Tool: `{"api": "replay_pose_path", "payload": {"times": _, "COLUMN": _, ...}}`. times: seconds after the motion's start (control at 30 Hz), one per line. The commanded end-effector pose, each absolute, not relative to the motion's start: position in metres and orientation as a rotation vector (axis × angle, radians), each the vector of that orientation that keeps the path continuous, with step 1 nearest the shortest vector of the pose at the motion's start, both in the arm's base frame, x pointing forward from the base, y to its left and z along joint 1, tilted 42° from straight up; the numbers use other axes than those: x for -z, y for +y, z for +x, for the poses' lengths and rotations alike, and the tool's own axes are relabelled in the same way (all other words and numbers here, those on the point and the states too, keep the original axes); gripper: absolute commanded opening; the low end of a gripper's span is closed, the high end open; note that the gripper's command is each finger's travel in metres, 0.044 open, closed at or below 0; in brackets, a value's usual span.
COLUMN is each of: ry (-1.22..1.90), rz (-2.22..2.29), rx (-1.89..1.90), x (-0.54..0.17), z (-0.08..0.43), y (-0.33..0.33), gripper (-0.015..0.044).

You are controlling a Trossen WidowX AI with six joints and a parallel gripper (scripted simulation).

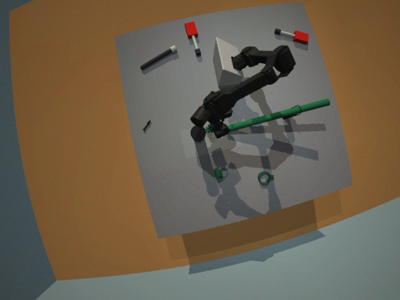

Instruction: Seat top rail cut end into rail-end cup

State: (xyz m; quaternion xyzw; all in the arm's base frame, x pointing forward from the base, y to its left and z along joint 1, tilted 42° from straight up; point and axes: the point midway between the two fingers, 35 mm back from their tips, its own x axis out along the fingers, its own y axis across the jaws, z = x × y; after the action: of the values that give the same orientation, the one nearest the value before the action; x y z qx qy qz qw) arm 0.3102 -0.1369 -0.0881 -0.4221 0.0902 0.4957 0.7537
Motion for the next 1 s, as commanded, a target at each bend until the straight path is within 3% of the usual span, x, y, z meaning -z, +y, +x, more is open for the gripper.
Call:
{"api": "replay_pose_path", "payload": {"times": 0.0, "ry": 0.195, "rz": -0.924, "rx": -1.079, "x": 0.088, "z": 0.311, "y": -0.137, "gripper": 0.0105}}
{"api": "replay_pose_path", "payload": {"times": 0.13, "ry": 0.207, "rz": -0.917, "rx": -1.074, "x": 0.088, "z": 0.312, "y": -0.137, "gripper": 0.0}}
{"api": "replay_pose_path", "payload": {"times": 0.97, "ry": 0.327, "rz": -0.844, "rx": -1.018, "x": 0.086, "z": 0.325, "y": -0.135, "gripper": 0.0}}
